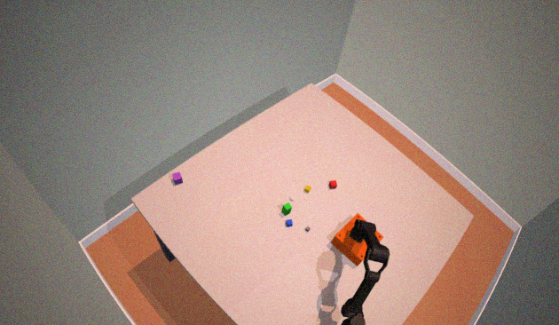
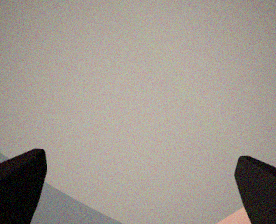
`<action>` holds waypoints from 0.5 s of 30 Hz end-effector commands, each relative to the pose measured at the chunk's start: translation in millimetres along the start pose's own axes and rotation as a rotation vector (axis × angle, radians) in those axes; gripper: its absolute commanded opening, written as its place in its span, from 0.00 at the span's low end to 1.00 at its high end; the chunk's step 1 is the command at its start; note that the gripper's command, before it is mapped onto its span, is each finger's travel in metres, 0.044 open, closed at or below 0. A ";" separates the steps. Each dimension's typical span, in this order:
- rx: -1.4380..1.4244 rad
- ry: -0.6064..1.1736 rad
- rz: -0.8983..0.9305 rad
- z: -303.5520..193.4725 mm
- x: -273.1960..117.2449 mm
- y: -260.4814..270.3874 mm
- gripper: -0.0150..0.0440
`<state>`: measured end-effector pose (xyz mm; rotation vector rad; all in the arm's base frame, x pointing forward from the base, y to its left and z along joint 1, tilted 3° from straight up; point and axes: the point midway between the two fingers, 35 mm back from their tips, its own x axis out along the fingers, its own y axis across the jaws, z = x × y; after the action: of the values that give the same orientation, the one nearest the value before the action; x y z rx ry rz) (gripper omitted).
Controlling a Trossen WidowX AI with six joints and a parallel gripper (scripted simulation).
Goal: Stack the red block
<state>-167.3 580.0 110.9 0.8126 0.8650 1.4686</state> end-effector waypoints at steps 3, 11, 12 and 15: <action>-0.020 -0.019 -0.034 18.1 3.5 -11.6 1.00; -0.107 -0.108 -0.221 115.3 6.9 -74.2 1.00; -0.115 -0.118 -0.245 127.4 5.7 -82.3 1.00; -0.135 -0.148 -0.319 163.3 -0.6 -106.3 1.00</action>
<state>-17.4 597.7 104.3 0.6933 0.7509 1.2306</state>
